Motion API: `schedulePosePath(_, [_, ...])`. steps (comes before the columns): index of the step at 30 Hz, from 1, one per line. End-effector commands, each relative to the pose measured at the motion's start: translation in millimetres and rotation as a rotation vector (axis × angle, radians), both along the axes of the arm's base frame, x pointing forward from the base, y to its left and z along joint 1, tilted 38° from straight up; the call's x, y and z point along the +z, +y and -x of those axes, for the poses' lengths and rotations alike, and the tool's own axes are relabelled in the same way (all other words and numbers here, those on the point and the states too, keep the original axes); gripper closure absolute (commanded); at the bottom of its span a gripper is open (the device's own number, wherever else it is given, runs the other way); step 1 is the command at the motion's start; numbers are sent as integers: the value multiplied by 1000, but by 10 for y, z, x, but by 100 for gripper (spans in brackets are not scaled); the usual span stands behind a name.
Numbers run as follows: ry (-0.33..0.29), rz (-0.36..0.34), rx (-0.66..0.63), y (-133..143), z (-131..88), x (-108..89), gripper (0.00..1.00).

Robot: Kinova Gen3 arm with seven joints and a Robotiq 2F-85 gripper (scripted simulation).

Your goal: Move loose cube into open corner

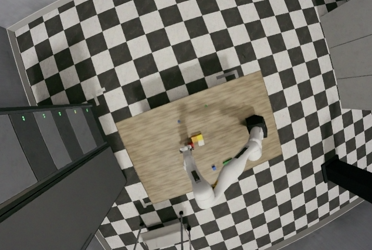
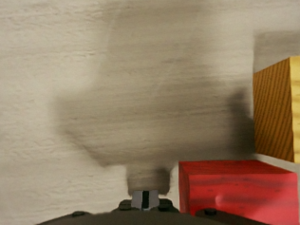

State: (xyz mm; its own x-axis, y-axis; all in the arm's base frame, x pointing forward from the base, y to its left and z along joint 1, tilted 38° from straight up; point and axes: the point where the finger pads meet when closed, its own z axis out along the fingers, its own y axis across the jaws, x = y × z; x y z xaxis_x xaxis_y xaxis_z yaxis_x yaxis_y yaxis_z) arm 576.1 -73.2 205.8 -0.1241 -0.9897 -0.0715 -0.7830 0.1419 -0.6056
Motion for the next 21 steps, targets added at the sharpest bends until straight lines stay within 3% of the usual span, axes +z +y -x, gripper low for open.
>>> schedulePosePath(1, [-2, 0, 0, -1, 0, 8, 90])
schedulePosePath(21, [-2, 0, 0, 3, 22, -9, 90])
